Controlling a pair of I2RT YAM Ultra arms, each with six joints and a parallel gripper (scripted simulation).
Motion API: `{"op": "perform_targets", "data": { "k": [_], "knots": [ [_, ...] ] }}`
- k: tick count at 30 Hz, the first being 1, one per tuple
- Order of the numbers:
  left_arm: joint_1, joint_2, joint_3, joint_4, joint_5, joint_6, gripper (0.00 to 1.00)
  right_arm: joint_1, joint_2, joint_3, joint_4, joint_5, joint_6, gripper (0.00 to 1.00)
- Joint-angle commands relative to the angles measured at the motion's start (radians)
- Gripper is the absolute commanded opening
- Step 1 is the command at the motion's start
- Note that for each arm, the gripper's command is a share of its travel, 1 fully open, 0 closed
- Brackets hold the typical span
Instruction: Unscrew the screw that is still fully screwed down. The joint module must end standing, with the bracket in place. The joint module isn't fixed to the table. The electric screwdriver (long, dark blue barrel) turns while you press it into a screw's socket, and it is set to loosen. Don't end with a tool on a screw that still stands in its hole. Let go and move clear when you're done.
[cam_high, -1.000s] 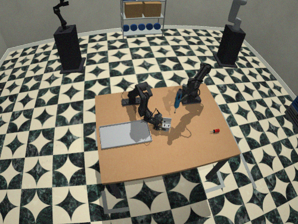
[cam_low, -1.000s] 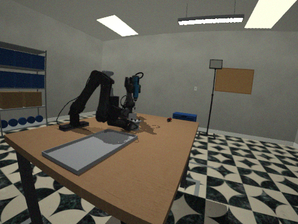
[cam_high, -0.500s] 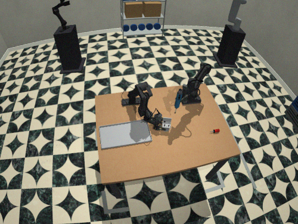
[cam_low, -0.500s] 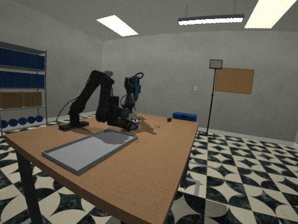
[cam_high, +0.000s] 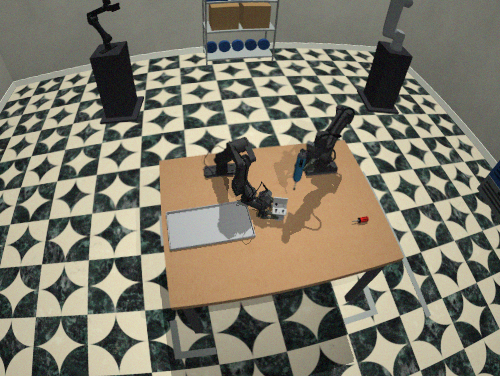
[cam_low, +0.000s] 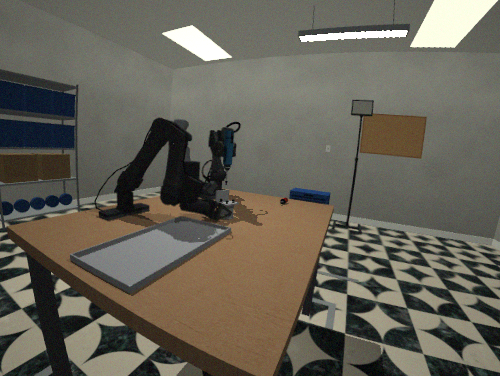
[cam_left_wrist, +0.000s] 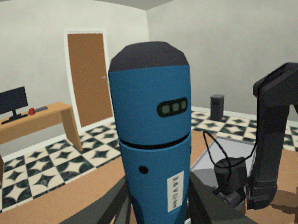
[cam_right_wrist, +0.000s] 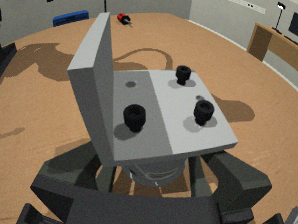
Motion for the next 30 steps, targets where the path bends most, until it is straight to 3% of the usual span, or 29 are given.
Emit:
{"op": "perform_targets", "data": {
  "k": [1, 30],
  "knots": [
    [0.009, -0.032, 0.005, 0.056, 0.007, -0.001, 0.42, 0.012, 0.022, 0.029, -0.016, -0.002, -0.002, 0.59],
    [0.005, -0.056, 0.078, -0.025, 0.003, -0.001, 0.42, 0.012, 0.022, 0.029, -0.016, -0.002, -0.002, 0.59]
  ]
}}
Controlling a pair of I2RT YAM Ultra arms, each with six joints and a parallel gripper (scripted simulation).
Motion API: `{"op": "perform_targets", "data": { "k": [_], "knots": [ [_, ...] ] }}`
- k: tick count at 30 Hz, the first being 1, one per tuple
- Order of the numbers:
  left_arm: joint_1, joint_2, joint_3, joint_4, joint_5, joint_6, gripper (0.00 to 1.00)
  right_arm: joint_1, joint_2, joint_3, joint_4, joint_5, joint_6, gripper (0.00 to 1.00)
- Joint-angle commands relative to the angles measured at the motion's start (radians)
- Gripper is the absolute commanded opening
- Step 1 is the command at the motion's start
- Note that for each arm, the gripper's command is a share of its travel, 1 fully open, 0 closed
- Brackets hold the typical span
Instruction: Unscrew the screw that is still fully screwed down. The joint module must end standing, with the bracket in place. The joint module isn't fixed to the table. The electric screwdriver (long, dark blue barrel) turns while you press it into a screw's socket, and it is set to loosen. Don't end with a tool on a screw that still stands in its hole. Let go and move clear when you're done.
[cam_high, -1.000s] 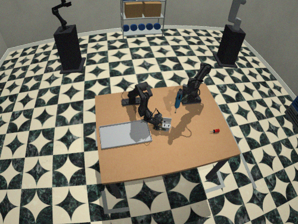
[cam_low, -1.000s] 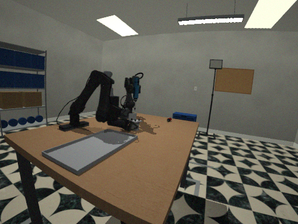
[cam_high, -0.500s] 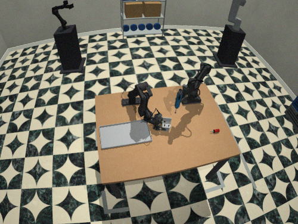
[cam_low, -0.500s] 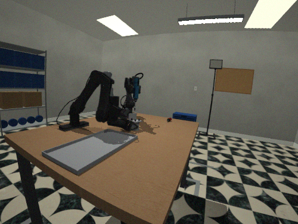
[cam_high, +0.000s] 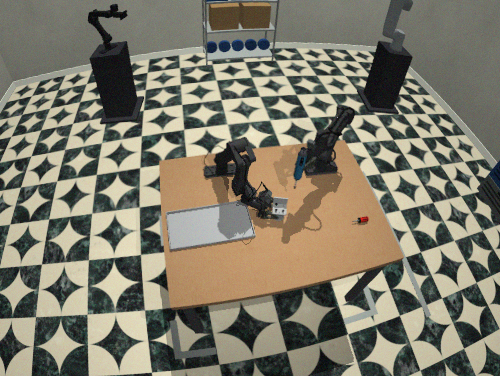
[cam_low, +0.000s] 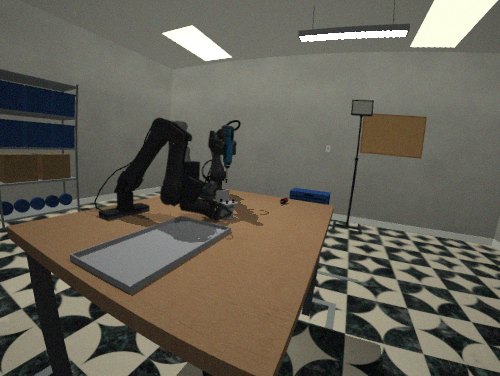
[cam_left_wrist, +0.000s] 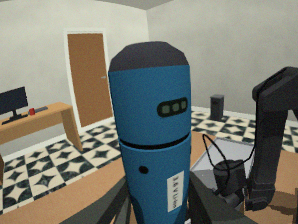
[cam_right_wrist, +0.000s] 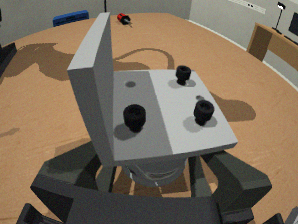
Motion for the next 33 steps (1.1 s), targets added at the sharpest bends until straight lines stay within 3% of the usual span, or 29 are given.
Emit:
{"op": "perform_targets", "data": {
  "k": [1, 33],
  "knots": [
    [0.005, -0.031, 0.047, 0.038, 0.003, -0.001, 0.42, 0.012, 0.022, 0.029, -0.016, -0.002, -0.002, 0.59],
    [-0.002, -0.033, 0.086, -0.006, 0.001, 0.000, 0.42, 0.012, 0.022, 0.029, -0.016, -0.002, -0.002, 0.59]
  ]
}}
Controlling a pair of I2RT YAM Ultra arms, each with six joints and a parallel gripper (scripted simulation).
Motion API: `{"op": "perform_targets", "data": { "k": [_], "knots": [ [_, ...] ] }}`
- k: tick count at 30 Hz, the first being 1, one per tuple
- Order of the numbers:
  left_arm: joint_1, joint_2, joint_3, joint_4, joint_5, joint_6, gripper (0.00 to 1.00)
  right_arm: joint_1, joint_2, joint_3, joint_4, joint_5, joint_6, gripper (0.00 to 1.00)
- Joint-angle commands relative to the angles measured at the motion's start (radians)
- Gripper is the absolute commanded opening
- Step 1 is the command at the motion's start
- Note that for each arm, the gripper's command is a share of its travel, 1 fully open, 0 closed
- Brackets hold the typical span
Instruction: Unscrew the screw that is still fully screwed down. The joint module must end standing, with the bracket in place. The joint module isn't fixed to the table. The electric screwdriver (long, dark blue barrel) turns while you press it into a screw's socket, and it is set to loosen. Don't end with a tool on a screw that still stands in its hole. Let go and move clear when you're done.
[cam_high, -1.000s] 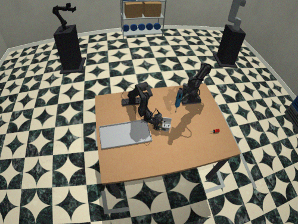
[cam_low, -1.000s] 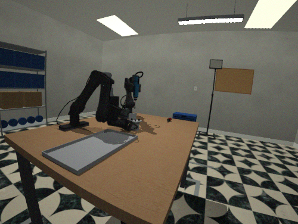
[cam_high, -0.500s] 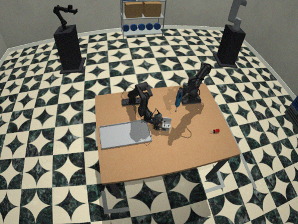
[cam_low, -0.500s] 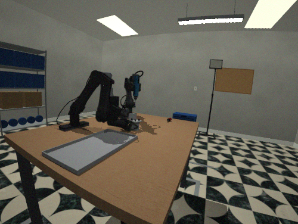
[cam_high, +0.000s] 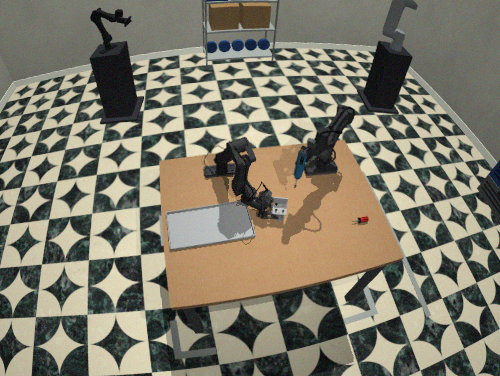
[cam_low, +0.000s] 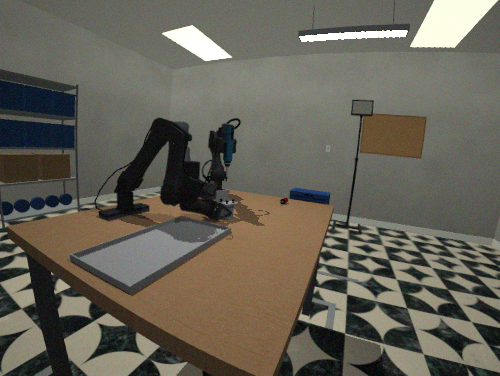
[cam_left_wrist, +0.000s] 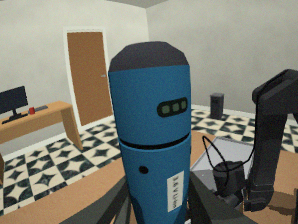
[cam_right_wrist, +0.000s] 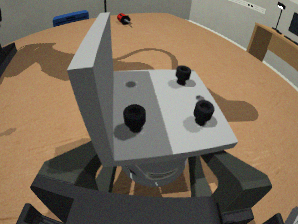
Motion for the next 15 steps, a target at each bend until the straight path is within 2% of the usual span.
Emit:
{"op": "perform_targets", "data": {
  "k": [1, 15],
  "knots": [
    [-0.003, -0.020, 0.047, 0.055, 0.001, 0.000, 0.42, 0.012, 0.022, 0.029, -0.016, -0.002, -0.002, 0.59],
    [-0.009, -0.003, 0.053, 0.057, -0.002, 0.001, 0.42, 0.012, 0.022, 0.029, -0.016, -0.002, -0.002, 0.59]
  ]
}}
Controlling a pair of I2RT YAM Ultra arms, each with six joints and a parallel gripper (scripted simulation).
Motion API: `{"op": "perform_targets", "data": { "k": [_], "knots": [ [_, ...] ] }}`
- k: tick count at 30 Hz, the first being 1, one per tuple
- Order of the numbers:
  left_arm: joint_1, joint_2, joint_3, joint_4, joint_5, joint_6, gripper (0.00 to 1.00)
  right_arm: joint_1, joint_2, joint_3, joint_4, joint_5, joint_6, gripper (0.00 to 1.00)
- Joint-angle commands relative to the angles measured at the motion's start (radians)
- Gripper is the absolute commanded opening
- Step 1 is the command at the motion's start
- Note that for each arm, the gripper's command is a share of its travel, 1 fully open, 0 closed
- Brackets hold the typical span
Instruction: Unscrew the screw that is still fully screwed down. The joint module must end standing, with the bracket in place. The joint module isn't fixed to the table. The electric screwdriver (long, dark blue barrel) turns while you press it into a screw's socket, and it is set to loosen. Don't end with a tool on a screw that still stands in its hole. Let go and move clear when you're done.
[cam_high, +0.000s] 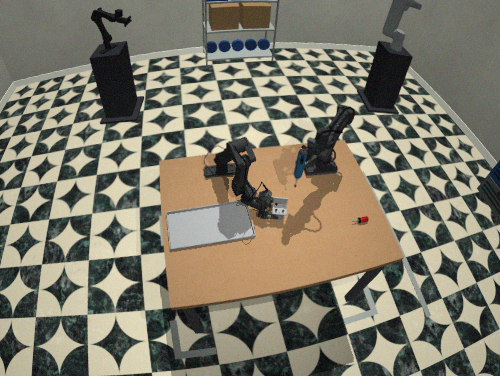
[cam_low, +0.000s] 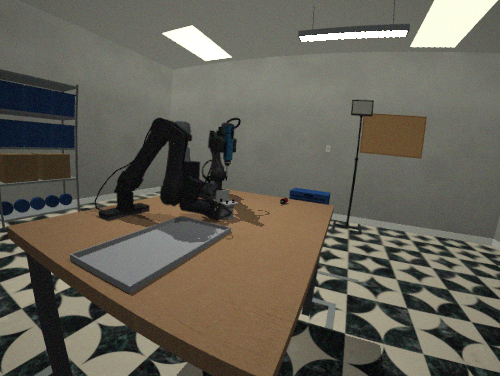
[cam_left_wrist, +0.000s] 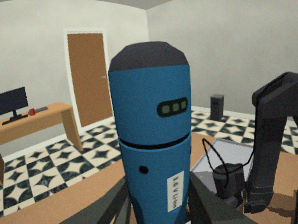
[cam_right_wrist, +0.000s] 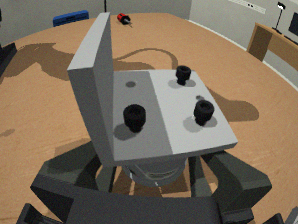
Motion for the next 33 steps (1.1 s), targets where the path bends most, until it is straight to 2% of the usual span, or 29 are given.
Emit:
{"op": "perform_targets", "data": {
  "k": [1, 14, 19, 31, 33],
  "knots": [
    [-0.009, -0.003, 0.045, 0.057, -0.002, 0.001, 0.42, 0.012, 0.022, 0.029, -0.016, -0.002, -0.002, 0.59],
    [0.125, 0.074, 0.081, -0.151, 0.002, -0.111, 0.42, 0.012, 0.022, 0.029, -0.016, -0.002, -0.002, 0.59],
    [0.128, 0.033, 0.082, -0.135, 0.008, -0.110, 0.42, 0.012, 0.022, 0.029, -0.016, -0.002, -0.002, 0.59],
    [0.244, 0.136, 0.143, -0.301, -0.001, -0.215, 0.42, 0.012, 0.022, 0.029, -0.016, -0.002, -0.002, 0.59],
    [0.245, 0.097, 0.144, -0.282, 0.003, -0.215, 0.42, 0.012, 0.022, 0.029, -0.016, -0.002, -0.002, 0.59]
  ]
}}
